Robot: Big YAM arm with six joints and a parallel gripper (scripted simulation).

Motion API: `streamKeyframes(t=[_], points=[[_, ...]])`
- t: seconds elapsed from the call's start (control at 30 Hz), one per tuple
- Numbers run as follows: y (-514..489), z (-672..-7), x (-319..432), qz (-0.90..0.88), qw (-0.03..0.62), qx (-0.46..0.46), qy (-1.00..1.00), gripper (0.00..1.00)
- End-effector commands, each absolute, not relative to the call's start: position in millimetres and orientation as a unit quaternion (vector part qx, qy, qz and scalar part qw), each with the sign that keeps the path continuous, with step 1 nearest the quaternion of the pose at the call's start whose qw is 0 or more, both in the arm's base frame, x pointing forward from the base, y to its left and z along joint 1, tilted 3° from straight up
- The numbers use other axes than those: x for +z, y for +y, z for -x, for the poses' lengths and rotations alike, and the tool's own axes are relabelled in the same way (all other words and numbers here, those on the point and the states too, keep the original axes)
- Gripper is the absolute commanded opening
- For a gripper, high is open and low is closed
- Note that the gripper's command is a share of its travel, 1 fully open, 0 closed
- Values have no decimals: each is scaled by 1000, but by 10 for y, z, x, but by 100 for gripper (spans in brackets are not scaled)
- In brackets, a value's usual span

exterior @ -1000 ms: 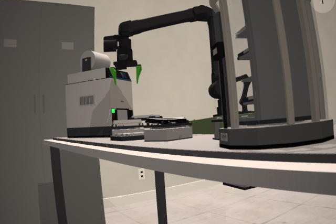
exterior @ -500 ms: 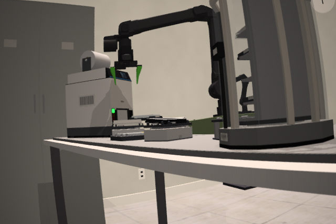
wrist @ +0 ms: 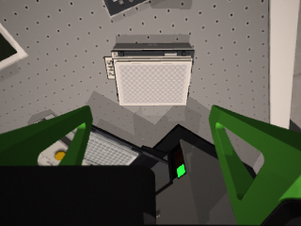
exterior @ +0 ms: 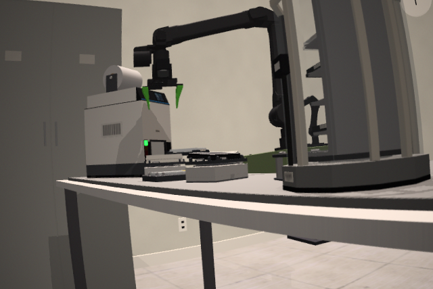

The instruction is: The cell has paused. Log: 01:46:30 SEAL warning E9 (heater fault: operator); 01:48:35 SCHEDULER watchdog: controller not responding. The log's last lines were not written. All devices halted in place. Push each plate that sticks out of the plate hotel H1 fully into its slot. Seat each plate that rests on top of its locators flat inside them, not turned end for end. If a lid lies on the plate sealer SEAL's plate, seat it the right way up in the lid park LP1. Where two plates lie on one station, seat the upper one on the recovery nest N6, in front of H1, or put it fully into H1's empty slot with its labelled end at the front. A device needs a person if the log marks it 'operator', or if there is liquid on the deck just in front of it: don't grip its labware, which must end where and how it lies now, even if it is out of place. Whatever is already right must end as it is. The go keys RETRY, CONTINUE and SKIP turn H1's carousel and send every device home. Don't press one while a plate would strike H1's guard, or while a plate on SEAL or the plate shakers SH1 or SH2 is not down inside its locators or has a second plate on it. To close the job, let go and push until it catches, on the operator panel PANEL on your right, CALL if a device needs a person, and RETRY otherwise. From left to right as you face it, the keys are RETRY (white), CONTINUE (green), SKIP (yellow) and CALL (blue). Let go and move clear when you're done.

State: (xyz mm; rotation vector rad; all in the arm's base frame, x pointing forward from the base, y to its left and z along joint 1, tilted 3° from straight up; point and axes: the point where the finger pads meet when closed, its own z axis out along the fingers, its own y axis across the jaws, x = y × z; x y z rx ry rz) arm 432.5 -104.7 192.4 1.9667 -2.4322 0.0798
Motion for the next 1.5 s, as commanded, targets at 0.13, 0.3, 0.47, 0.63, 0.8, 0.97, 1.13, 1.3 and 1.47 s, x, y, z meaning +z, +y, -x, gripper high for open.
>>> streamKeyframes(t=[0.13, 0.3, 0.47, 0.63, 0.8, 0.97, 1.13, 1.3, 1.47], points=[[-1068, -4527, 2111, -636, -6, 39, -771, 100], [-1068, -4527, 2111, -636, -6, 39, -771, 100], [-1068, -4527, 2111, -636, -6, 39, -771, 100], [-1087, -4585, 2088, -635, -13, 49, -771, 100], [-1074, -4399, 1723, -634, 5, 25, -773, 100], [-1101, -4394, 1589, -632, 6, 25, -774, 100], [-1115, -4392, 1509, -631, 6, 25, -775, 100], [-1110, -4396, 1375, -632, 6, 25, -774, 100], [-1127, -4394, 1242, -631, 6, 25, -775, 100]])
